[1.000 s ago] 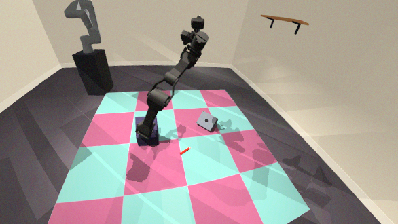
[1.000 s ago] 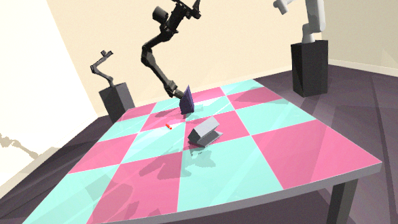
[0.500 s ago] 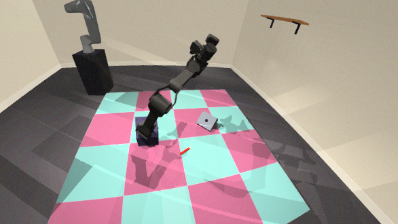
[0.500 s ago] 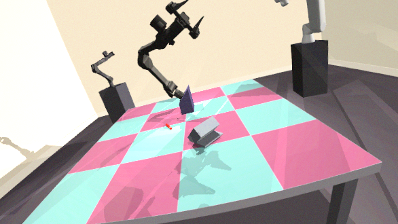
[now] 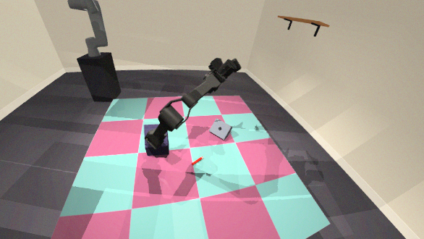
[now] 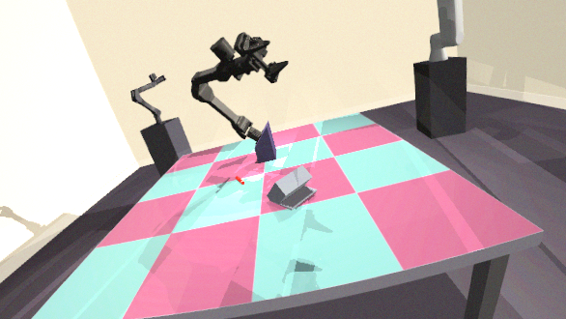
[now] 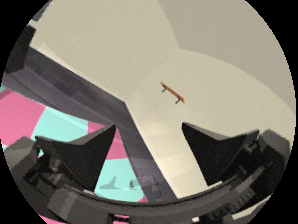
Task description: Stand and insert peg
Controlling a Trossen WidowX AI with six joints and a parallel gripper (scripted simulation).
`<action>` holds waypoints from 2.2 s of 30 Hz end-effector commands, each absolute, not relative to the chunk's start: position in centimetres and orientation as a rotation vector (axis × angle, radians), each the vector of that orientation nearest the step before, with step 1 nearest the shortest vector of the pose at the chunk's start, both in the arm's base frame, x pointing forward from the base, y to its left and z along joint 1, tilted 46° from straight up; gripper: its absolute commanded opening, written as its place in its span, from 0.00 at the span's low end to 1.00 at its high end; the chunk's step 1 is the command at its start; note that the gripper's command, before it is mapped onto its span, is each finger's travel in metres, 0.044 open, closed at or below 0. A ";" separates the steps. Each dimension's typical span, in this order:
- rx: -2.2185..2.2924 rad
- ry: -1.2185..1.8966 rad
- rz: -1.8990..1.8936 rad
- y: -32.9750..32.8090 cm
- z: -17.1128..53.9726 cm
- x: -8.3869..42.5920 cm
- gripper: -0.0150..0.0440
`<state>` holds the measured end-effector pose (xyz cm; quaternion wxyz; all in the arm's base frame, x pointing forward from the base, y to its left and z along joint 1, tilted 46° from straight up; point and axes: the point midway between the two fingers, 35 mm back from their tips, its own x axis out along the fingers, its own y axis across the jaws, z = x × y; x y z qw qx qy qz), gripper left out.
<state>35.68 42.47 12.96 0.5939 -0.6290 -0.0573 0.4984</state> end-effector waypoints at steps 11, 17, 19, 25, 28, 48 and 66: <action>-1.386 0.377 0.985 32.3 8.9 38.0 1.00; -1.347 0.580 0.880 27.5 7.5 38.1 1.00; -1.334 0.644 0.842 25.9 7.1 38.1 1.00; -1.291 0.835 0.712 20.9 6.0 37.4 1.00; -1.271 0.924 0.642 18.5 5.6 36.9 1.00; -1.156 1.422 0.096 2.9 5.4 30.4 1.00; -1.135 1.568 -0.149 -2.9 6.1 26.6 1.00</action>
